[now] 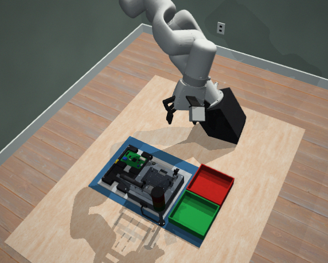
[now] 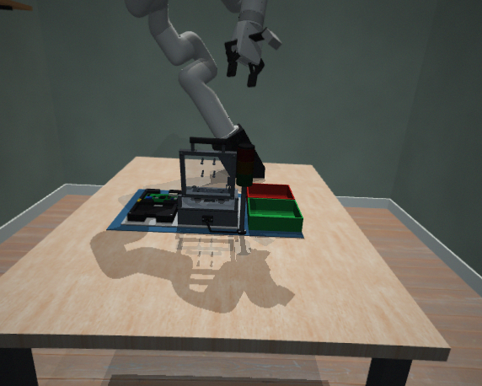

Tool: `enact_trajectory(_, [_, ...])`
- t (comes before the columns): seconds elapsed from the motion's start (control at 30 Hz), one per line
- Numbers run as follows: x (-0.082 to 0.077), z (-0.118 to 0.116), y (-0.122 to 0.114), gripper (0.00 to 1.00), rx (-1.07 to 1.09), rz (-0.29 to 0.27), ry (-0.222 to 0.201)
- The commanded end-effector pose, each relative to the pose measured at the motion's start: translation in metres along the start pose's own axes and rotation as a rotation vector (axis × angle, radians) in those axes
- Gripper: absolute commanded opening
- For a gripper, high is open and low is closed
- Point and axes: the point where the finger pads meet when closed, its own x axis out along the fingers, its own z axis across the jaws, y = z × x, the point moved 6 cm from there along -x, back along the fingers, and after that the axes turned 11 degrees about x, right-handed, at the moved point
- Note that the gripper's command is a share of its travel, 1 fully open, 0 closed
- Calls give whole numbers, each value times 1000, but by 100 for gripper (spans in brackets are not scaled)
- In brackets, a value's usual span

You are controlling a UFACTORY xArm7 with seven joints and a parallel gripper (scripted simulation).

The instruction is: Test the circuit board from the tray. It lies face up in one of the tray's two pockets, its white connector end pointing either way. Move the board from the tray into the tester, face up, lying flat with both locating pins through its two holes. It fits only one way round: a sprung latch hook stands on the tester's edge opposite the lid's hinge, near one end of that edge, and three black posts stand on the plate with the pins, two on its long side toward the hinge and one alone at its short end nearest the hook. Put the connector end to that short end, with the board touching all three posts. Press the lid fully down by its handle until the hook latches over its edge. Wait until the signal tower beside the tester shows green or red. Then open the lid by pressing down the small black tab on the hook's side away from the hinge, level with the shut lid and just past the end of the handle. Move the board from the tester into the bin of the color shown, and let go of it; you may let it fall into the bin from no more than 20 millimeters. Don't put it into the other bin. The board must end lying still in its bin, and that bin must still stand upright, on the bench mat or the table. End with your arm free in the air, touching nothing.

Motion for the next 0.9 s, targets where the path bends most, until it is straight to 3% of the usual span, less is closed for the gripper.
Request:
enact_trajectory(0.0, [4, 17, -3, 100, -45, -12, 9])
enact_trajectory(0.4, [4, 17, -3, 100, -45, -12, 9])
enact_trajectory(0.43, [10, 33, -7, 100, -90, -28, 18])
enact_trajectory(0.83, [10, 33, -7, 100, -90, -28, 18])
enact_trajectory(0.87, [17, 49, -11, 100, -135, -42, 30])
